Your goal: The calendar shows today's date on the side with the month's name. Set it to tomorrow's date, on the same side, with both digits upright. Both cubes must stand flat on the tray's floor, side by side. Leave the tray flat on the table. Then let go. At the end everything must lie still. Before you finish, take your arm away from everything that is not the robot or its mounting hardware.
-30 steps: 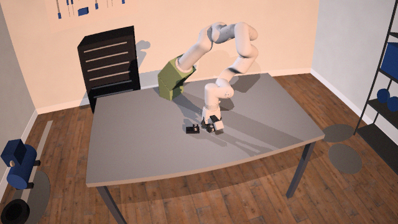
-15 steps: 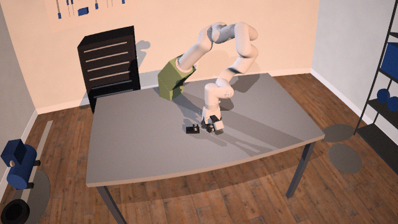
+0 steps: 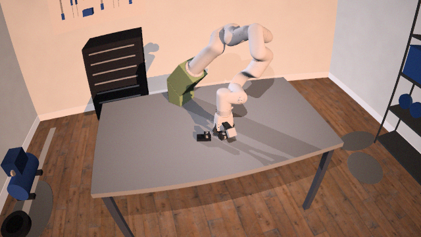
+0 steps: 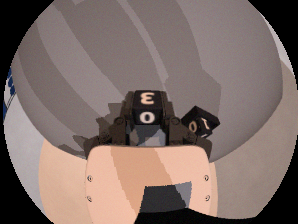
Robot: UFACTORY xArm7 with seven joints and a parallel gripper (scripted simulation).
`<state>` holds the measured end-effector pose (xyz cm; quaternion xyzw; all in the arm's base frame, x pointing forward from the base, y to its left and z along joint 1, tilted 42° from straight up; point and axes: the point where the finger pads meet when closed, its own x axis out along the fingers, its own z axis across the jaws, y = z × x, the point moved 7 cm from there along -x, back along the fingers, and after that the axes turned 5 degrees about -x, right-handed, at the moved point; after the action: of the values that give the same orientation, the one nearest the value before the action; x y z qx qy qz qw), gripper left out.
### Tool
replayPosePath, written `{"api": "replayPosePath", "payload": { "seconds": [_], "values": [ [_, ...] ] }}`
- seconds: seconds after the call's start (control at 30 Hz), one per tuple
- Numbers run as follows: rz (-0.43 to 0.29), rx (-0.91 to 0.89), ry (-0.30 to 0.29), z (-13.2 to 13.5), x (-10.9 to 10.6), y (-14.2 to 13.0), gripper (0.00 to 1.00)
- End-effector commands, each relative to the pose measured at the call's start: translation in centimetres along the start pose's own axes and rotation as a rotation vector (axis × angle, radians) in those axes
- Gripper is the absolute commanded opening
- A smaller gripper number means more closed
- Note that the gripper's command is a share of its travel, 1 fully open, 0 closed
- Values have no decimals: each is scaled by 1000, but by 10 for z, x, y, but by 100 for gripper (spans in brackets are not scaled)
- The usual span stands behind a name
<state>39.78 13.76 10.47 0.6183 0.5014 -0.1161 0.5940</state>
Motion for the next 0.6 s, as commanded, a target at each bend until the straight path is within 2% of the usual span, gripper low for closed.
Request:
{"api": "replayPosePath", "payload": {
  "seconds": [0.0,0.4,0.43,0.5,0.53,0.57],
  "values": [
    [1,1,-1,1,0,0,29],
    [1,1,-1,1,0,0,29],
    [1,1,-1,1,0,0,33],
    [1,1,-1,1,0,0,33],
    [1,1,-1,1,0,0,37],
    [1,1,-1,1,0,0,37]
  ]
}}
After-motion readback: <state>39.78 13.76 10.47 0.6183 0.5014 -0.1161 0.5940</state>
